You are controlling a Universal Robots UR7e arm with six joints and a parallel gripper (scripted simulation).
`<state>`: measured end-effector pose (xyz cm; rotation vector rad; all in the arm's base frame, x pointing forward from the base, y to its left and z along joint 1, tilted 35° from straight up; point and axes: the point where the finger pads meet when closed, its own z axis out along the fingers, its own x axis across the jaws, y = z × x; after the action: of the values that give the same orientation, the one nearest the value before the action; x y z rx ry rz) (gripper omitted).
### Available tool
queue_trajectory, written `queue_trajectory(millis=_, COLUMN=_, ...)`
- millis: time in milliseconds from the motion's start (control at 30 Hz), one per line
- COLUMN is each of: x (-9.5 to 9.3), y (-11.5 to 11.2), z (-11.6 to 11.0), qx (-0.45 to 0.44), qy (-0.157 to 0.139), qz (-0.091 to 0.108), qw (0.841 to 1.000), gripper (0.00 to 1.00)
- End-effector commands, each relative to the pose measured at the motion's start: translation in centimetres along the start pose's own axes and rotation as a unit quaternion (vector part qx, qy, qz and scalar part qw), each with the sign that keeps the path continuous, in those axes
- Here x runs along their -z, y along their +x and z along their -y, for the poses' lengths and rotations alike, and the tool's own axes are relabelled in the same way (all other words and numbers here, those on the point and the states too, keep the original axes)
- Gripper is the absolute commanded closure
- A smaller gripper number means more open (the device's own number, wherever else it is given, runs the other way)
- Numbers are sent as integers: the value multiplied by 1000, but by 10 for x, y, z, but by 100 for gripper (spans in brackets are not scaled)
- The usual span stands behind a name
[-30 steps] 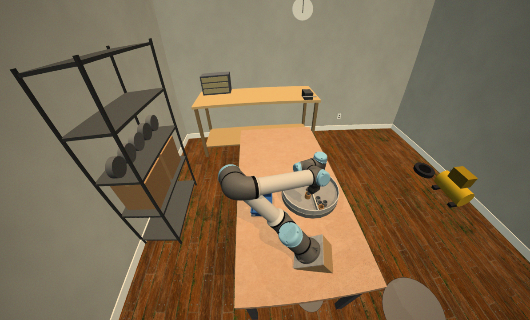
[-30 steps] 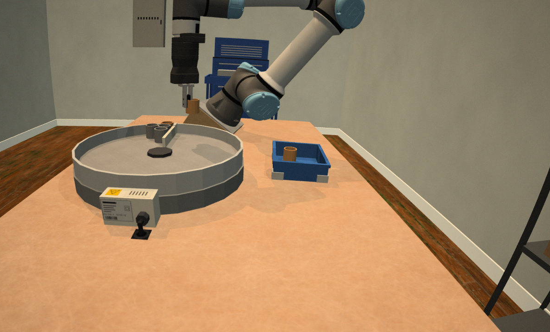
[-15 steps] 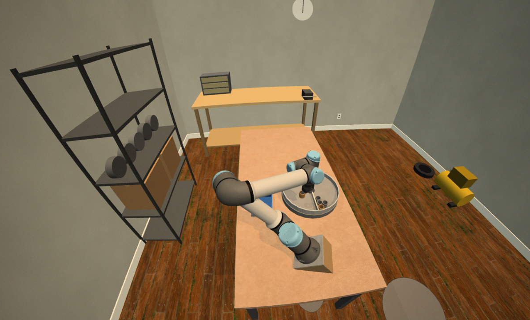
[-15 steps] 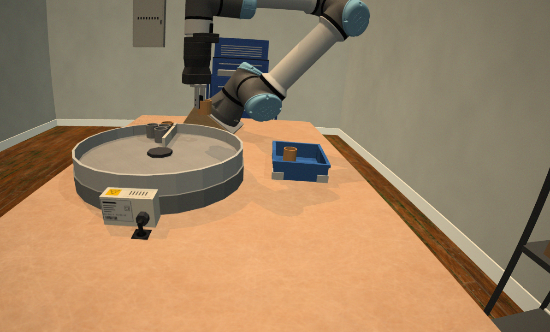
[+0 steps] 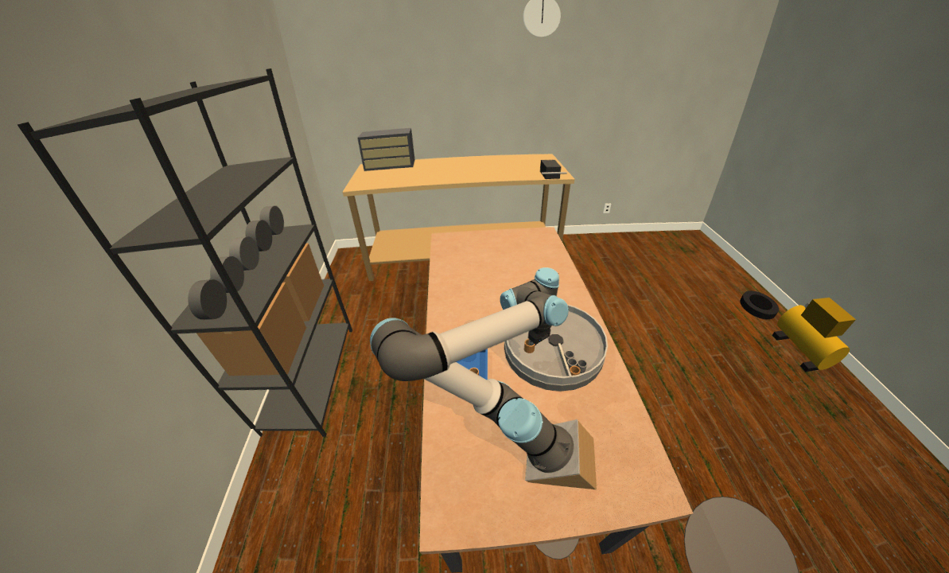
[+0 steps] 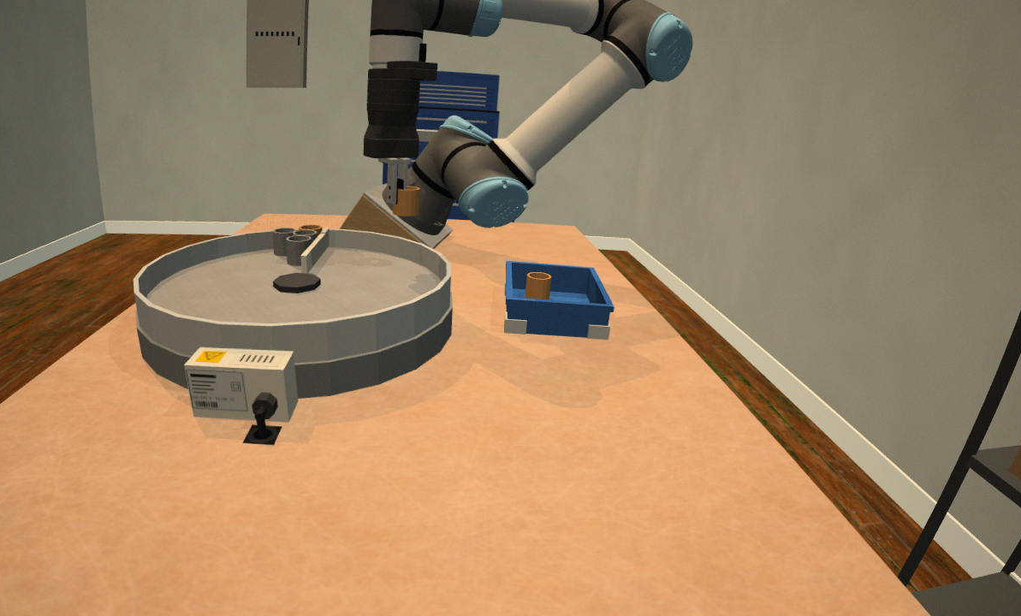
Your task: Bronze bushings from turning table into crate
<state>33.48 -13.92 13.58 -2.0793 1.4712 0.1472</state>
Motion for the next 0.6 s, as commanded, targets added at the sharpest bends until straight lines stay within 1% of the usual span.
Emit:
queue_trajectory(millis=0, x=1, y=-19, z=23, qx=1, qy=0, qz=-1, qw=1000, gripper=100)
queue_trajectory(millis=67, x=1, y=-33, z=39, qx=1, qy=0, qz=-1, qw=1000, gripper=100)
queue_trajectory(millis=467, x=1, y=-33, z=39, qx=1, qy=0, qz=-1, qw=1000, gripper=100)
queue_trajectory(millis=567, x=1, y=-54, z=63, qx=1, qy=0, qz=-1, qw=1000, gripper=100)
